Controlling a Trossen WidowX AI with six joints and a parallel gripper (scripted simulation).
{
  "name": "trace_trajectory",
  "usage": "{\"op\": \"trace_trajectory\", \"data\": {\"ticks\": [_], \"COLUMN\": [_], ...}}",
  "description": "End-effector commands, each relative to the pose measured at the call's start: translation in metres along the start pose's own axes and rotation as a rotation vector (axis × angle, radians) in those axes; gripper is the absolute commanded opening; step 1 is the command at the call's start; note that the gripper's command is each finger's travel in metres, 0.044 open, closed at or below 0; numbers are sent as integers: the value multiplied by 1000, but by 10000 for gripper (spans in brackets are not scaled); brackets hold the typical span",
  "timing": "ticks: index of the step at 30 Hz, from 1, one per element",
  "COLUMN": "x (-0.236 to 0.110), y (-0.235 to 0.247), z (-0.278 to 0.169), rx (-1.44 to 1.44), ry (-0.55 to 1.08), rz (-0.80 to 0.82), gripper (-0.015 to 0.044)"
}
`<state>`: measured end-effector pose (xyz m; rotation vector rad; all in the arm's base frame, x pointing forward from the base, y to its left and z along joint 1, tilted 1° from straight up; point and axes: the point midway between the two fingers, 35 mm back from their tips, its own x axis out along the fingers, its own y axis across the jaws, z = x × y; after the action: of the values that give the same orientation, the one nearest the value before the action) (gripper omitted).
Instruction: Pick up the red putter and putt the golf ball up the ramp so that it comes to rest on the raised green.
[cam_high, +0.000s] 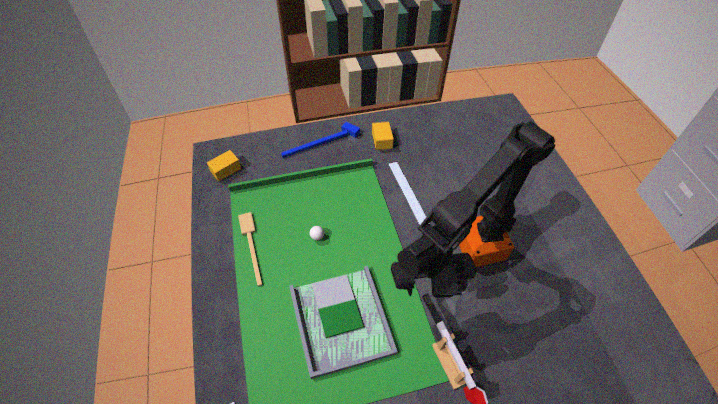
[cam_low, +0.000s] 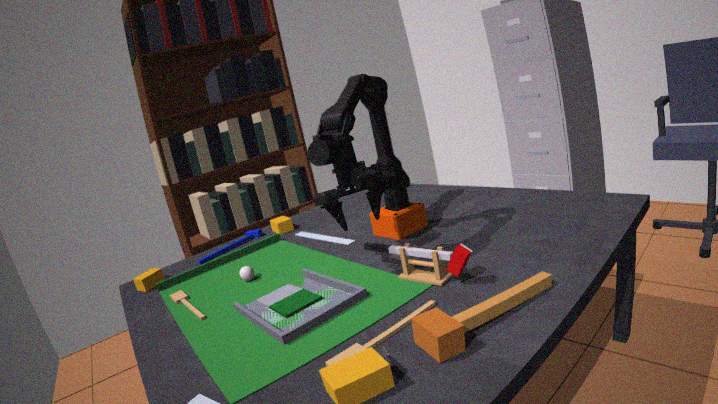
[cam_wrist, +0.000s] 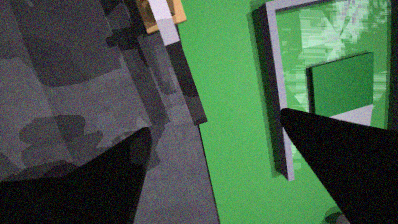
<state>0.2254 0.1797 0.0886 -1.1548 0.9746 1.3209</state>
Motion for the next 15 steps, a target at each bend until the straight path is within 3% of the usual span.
{"op": "trace_trajectory", "data": {"ticks": [1, 10, 15], "x": [26, 28, 48], "y": [11, 12, 14], "z": [12, 14, 11], "rx": [-180, -180, -180], "ry": [-87, -87, -87], "rz": [100, 100, 100], "gripper": [440, 440, 440]}}
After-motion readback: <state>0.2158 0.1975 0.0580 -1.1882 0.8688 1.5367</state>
